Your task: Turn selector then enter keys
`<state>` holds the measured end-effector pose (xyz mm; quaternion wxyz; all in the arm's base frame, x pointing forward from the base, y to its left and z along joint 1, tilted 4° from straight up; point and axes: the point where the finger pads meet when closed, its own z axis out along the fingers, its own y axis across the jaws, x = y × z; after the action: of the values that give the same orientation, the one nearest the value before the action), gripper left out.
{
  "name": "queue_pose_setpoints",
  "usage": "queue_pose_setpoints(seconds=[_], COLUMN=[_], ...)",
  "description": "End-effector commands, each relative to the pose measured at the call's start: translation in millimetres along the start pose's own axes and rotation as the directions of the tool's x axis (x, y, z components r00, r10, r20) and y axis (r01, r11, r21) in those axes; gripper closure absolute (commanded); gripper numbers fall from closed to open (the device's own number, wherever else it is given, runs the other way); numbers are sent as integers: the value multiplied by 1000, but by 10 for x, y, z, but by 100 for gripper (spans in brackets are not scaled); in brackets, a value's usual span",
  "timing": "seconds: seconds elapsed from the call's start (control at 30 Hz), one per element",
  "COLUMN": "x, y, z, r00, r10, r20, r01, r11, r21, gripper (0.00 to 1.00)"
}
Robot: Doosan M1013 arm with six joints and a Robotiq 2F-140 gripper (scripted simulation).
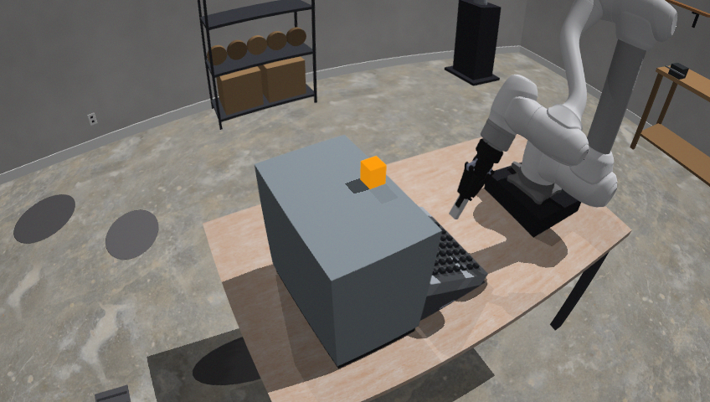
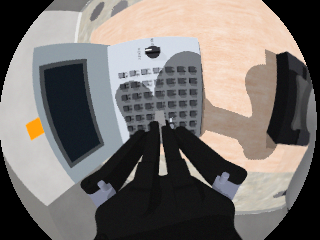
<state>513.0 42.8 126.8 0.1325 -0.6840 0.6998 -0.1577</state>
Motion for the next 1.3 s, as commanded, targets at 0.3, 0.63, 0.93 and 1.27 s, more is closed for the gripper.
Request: queue_pose_setpoints(seconds=[0.3,0.63,0.93,1.27], x=[0,0,0,0], y=[0,0,0,0], z=[229,700,746,897], r00=[1000,1000,1000,1000], r10=[0,0,0,0], r20=[0,0,0,0], r01=[0,0,0,0], r11=[1000,1000,1000,1000], r21=[0,0,0,0], gripper=[100,100,100,100])
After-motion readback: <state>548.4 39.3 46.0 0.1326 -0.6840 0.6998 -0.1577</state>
